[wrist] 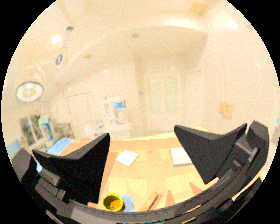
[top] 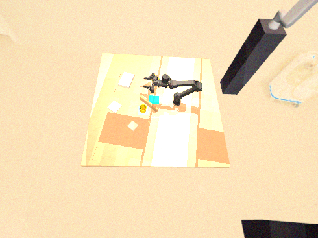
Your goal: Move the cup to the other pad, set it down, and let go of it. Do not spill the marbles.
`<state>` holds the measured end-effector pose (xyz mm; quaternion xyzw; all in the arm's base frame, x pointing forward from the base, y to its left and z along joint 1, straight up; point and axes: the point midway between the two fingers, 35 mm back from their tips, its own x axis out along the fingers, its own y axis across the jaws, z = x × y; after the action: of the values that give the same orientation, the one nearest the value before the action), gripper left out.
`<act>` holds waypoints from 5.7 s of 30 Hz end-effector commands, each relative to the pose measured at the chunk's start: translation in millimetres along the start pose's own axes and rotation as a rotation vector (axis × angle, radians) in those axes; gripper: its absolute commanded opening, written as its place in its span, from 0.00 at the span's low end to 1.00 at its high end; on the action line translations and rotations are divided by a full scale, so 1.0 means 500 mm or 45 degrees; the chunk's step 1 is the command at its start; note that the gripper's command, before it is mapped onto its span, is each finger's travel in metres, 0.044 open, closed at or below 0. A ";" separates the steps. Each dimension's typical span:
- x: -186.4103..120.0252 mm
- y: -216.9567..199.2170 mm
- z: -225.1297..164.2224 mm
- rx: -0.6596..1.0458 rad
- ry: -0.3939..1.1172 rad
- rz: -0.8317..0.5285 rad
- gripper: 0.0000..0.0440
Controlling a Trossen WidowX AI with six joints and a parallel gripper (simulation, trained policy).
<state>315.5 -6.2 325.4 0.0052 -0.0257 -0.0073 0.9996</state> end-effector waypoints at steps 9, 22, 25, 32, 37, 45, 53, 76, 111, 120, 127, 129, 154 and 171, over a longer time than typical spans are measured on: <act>0.009 0.006 0.013 0.001 0.038 0.009 0.37; 0.039 0.022 0.016 0.095 0.173 0.027 0.35; 0.046 0.028 0.017 0.124 0.206 0.035 0.37; 0.061 0.042 0.017 0.194 0.288 0.050 0.36; 0.071 0.053 0.016 0.247 0.351 0.056 0.35; 0.085 0.070 0.011 0.339 0.463 0.056 0.33; 0.096 0.089 0.002 0.437 0.586 0.045 0.32; 0.105 0.154 -0.033 0.734 0.968 -0.064 0.33; 0.080 0.224 -0.142 0.953 1.512 -0.496 0.33; 0.066 0.221 -0.197 0.902 1.651 -0.639 0.35; 0.050 0.215 -0.239 0.844 1.755 -0.750 0.36; 0.046 0.212 -0.251 0.827 1.782 -0.782 0.36; 0.009 0.192 -0.412 0.693 1.930 -1.060 0.41; -0.010 0.187 -0.531 0.572 2.009 -1.022 0.26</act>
<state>326.8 91.0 67.2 0.2200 0.6644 -0.3487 0.6234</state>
